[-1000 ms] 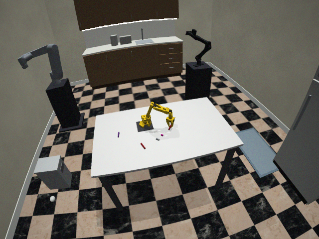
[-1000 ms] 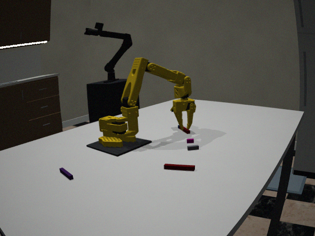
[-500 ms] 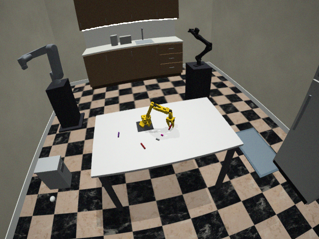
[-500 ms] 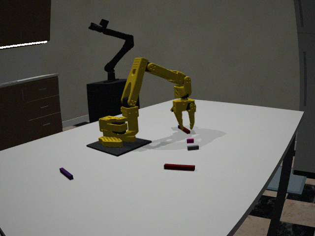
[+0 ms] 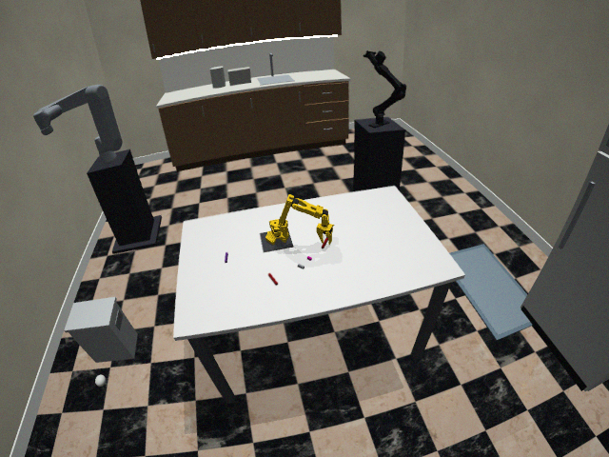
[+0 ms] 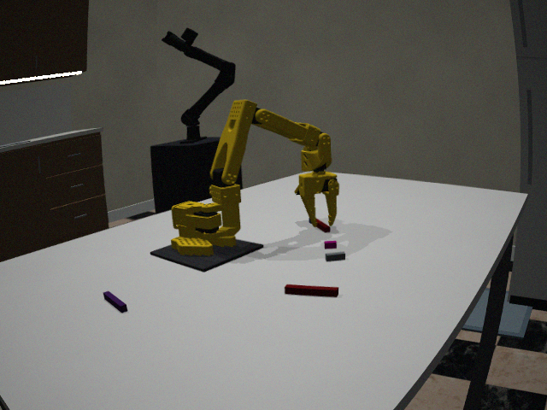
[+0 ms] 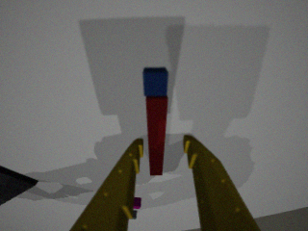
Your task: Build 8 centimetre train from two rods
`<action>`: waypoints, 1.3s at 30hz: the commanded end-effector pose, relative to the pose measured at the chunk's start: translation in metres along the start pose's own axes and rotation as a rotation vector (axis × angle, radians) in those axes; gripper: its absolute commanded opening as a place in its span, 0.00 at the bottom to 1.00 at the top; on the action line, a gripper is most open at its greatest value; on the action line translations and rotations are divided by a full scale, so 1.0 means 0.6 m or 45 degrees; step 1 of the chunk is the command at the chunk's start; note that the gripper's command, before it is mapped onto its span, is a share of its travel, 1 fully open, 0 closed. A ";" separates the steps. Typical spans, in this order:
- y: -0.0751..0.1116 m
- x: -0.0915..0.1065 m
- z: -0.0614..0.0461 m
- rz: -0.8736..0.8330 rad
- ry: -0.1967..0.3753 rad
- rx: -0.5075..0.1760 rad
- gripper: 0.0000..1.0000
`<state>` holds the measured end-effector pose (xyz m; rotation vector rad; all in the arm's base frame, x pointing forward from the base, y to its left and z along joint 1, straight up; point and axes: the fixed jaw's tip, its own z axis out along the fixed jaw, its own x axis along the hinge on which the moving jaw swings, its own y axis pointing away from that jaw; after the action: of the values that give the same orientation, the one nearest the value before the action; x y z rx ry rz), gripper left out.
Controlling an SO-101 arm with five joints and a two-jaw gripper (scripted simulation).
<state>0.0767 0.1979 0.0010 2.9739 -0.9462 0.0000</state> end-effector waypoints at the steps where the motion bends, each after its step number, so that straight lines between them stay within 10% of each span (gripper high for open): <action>1: 0.006 -0.003 -0.004 0.002 -0.003 0.005 0.17; 39: 0.009 -0.003 -0.020 0.002 -0.003 0.005 0.17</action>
<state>0.0738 0.1933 0.0065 2.9676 -0.9442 -0.0005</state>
